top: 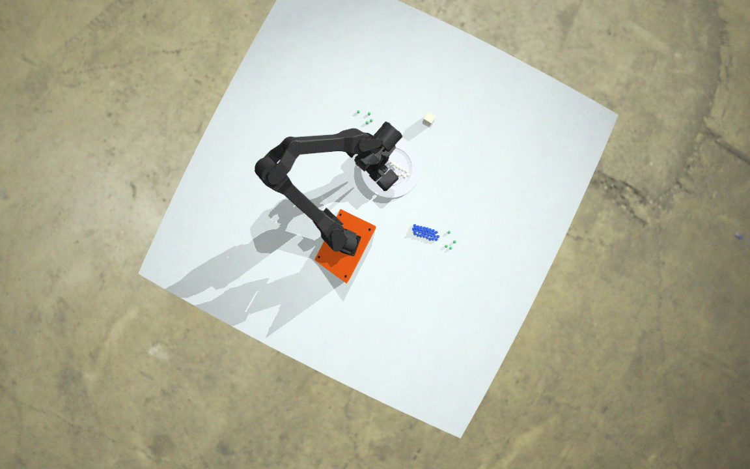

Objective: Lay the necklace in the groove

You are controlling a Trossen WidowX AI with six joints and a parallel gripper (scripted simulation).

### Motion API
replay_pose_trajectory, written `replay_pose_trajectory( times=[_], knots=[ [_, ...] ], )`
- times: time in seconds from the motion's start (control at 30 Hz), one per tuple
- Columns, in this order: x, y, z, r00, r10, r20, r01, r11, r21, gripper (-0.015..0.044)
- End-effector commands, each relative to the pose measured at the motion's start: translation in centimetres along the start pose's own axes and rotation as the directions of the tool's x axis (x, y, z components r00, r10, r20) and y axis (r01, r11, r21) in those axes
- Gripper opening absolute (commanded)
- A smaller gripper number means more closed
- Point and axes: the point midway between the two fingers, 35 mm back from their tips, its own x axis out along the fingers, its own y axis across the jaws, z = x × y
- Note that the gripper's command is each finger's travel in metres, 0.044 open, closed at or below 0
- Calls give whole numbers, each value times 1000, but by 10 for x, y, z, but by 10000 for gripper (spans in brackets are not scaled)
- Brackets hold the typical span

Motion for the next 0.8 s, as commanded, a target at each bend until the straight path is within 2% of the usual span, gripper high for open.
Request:
replay_pose_trajectory(
  times=[0.0,0.23,0.43,0.77],
  knots=[
    [-13,-3,7,1000,-8,12,15,694,-720,120],
    [-16,-3,8,1000,-8,12,15,416,-909,120],
    [-19,-3,9,1000,-8,12,13,134,-991,120],
    [-19,-3,9,1000,-8,12,13,111,-994,120]
  ],
)
